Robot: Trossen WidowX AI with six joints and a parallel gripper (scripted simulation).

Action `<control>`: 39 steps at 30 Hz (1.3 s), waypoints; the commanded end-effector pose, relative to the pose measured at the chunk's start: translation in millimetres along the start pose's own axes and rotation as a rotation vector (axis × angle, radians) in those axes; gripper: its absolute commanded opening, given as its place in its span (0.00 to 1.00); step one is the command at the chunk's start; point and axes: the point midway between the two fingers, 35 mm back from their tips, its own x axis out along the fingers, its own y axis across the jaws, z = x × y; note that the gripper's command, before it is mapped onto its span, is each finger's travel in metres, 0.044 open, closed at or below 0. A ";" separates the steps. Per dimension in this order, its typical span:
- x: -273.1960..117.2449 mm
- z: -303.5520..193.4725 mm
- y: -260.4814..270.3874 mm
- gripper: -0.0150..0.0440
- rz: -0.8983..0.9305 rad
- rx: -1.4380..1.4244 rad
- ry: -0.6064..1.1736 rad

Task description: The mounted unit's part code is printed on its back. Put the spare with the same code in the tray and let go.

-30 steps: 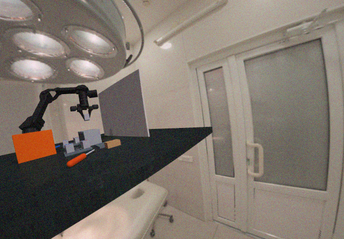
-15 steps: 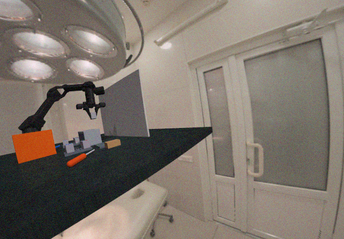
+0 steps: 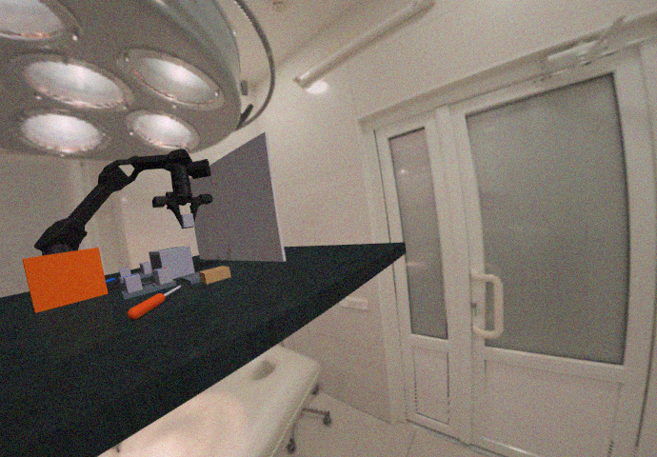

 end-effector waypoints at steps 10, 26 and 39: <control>17.6 -72.4 4.4 0.25 0.002 -0.015 -0.016; 32.2 -96.4 7.7 0.25 0.003 -0.023 -0.024; 44.8 -97.0 5.8 0.25 0.002 -0.023 -0.023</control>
